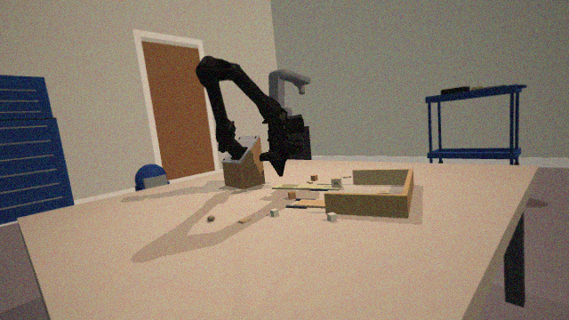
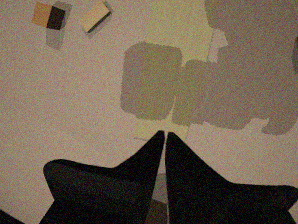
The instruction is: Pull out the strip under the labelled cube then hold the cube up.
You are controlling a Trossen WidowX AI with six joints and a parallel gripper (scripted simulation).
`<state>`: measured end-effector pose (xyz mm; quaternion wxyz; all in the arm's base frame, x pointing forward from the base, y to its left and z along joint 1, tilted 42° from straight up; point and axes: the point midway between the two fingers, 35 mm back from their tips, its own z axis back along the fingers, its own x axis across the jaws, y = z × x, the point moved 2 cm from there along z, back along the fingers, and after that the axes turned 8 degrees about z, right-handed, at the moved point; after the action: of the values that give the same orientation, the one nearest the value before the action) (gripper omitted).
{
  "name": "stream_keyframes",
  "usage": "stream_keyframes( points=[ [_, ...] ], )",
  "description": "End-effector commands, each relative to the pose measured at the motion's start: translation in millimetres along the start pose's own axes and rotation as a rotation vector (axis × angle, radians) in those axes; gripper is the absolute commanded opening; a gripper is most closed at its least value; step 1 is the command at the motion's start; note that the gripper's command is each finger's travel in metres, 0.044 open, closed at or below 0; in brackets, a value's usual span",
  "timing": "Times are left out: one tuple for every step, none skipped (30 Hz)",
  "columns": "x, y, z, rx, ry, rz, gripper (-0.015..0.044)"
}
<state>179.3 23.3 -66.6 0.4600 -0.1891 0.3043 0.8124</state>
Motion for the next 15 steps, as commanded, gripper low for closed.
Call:
stream_keyframes(
  points=[
    [-2, -13, 2, -0.001, -0.006, 0.060, 0.0079],
    [-2, -18, 2, -0.002, -0.006, 0.090, 0.0105],
    [-3, -22, 3, -0.002, -0.006, 0.098, 0.0131],
    [-3, -23, 3, -0.002, -0.006, 0.100, 0.0157],
    [-3, -26, 3, -0.002, -0.006, 0.100, 0.0184],
    [-4, -30, 4, -0.002, -0.006, 0.100, 0.0210],
    [-4, -35, 4, -0.003, -0.006, 0.100, 0.0236],
    [-4, -38, 5, -0.003, -0.006, 0.100, 0.0263],
    [-5, -42, 6, -0.003, -0.006, 0.100, 0.0289],
    [-5, -46, 6, -0.003, -0.006, 0.099, 0.0315],
    [-5, -49, 7, -0.003, -0.006, 0.099, 0.0341],
    [-5, -53, 7, -0.004, -0.006, 0.099, 0.0368],
    [-6, -56, 8, -0.004, -0.006, 0.099, 0.0394],
    [-6, -60, 8, -0.004, -0.006, 0.099, 0.0420],
    [-6, -64, 9, -0.004, -0.006, 0.099, 0.0440]
  ],
)
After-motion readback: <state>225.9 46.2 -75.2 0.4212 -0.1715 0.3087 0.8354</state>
